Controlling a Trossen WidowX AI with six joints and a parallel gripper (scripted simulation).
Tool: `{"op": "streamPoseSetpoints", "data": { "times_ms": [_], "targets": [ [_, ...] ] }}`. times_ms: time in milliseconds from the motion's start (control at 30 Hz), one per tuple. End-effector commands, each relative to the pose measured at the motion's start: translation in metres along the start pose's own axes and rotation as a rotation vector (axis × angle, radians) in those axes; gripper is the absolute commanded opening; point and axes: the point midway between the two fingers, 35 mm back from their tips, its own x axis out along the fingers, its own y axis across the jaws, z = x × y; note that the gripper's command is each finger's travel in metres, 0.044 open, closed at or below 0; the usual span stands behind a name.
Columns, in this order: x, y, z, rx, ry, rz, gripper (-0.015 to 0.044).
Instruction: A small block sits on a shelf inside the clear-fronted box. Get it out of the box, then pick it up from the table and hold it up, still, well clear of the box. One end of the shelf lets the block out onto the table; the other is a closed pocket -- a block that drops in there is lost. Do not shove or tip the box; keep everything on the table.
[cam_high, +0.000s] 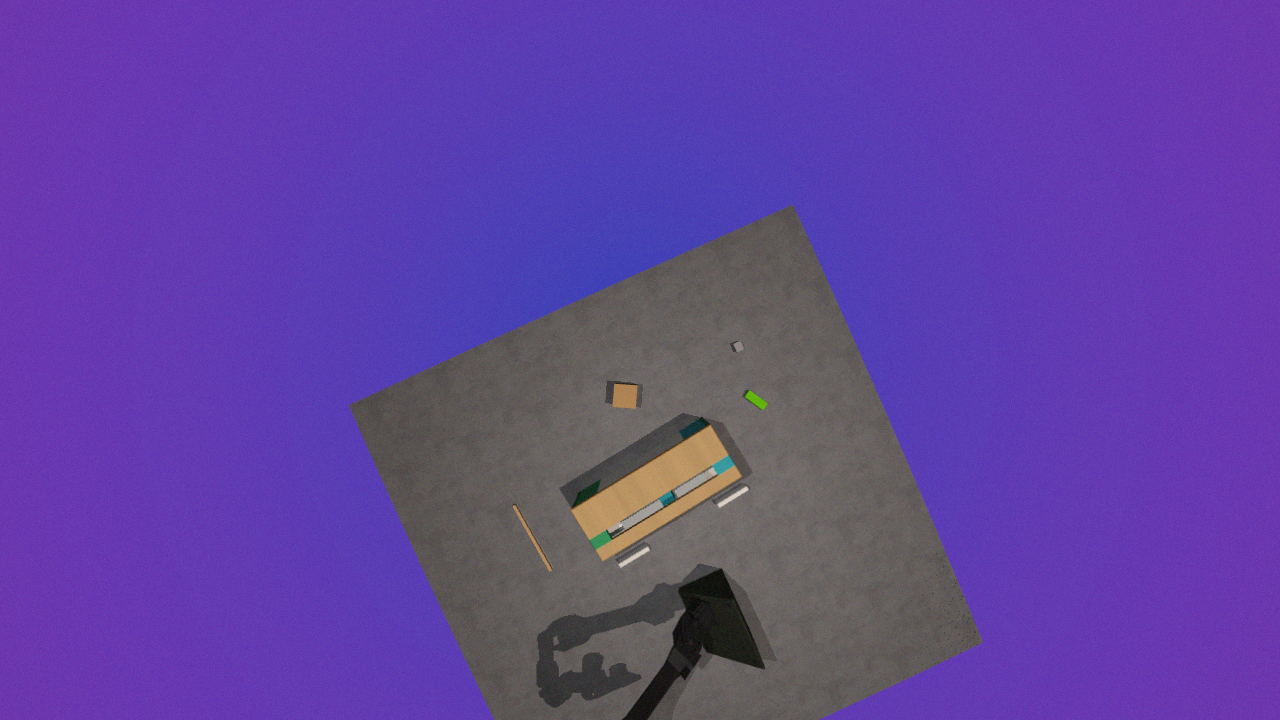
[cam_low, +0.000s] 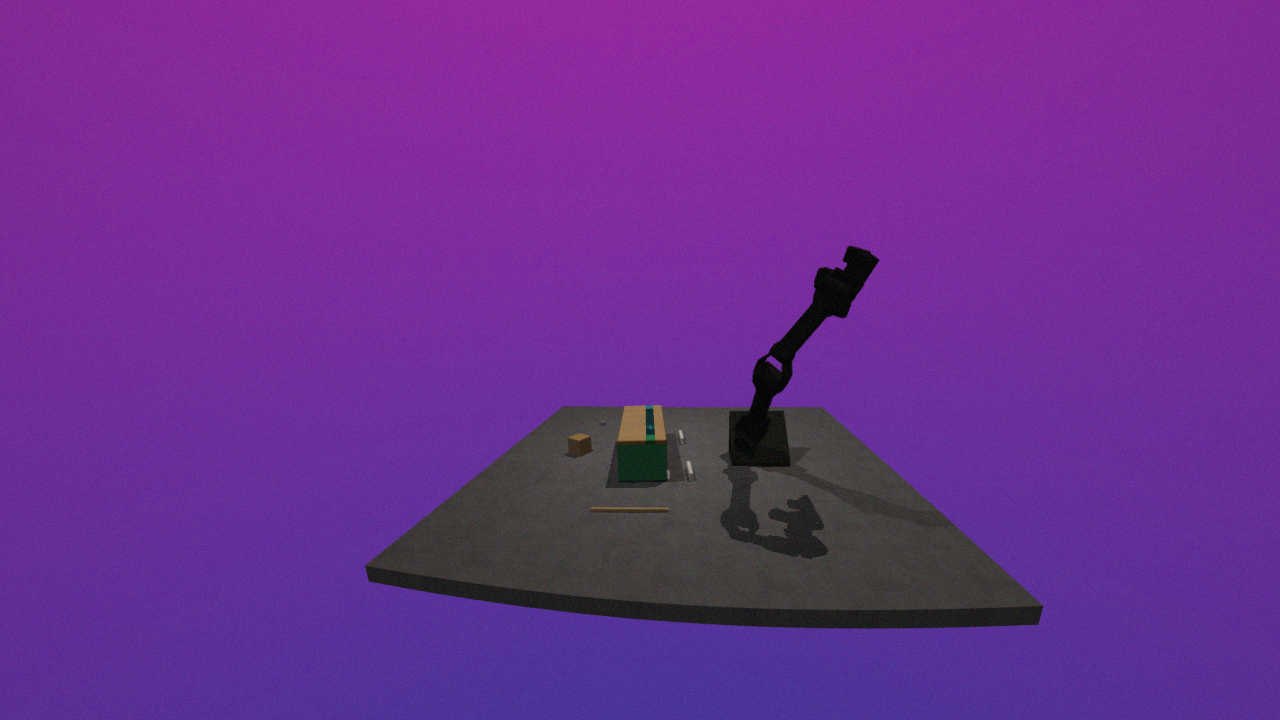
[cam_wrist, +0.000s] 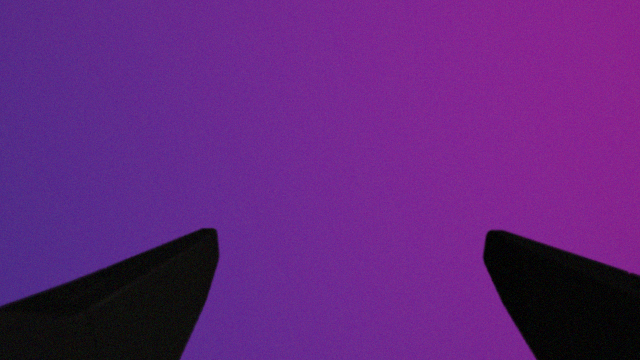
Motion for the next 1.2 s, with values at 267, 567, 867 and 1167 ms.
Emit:
{"op": "streamPoseSetpoints", "data": {
  "times_ms": [267, 567, 867, 1167],
  "targets": [
    [0.049, 0.077, 0.185, -0.289, -0.461, 0.256, 0.04],
    [0.027, 0.164, 0.304, -0.554, -0.765, 0.443, 0.04],
    [-0.035, 0.269, 0.387, -0.871, -1.045, 0.628, 0.04],
    [-0.124, 0.384, 0.415, -1.254, -1.296, 0.815, 0.04]
  ]
}}
